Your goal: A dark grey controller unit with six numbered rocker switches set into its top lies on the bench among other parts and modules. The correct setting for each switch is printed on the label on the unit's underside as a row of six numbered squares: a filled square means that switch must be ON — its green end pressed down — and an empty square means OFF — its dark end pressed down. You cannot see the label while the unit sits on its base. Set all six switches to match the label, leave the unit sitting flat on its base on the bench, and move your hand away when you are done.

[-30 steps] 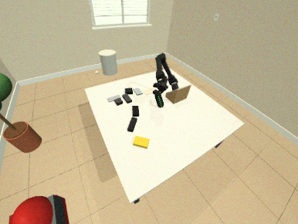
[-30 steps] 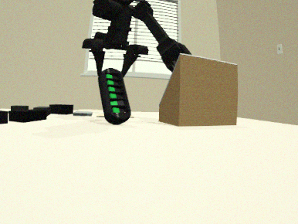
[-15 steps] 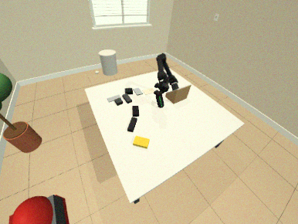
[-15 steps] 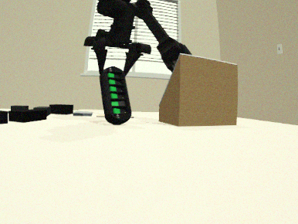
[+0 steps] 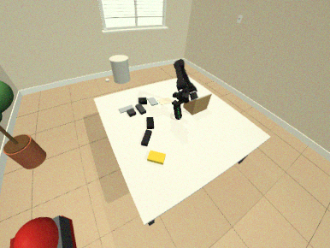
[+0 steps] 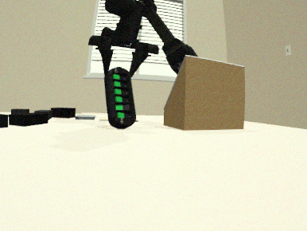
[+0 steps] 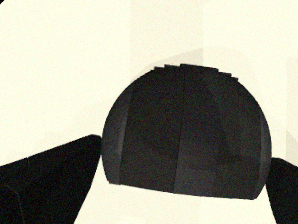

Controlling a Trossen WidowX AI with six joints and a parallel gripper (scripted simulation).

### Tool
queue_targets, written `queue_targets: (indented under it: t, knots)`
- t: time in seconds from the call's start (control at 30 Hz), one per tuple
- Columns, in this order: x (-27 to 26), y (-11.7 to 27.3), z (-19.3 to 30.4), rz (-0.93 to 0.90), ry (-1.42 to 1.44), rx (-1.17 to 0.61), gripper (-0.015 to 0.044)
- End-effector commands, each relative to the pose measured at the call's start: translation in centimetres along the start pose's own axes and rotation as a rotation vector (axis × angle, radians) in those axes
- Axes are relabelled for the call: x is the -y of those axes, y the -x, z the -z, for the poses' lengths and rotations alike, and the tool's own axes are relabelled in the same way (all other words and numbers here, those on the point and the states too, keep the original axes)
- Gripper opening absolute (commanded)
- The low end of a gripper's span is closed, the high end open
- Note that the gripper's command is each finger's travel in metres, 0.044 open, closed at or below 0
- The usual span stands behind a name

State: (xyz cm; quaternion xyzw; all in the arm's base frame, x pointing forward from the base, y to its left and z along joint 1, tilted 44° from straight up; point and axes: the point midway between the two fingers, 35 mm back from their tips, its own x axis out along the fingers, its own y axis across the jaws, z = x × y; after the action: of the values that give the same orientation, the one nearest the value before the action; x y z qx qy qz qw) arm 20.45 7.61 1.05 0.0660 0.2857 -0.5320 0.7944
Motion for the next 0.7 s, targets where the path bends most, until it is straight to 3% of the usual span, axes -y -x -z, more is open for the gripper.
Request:
queue_targets:
  t: [0.0,0.67]
  knots:
    - [0.0,0.2,0.5,0.004,-0.008,-0.013,0.0336]
    - [-0.1,0.7,1.9,0.003,-0.008,-0.058,0.0337]
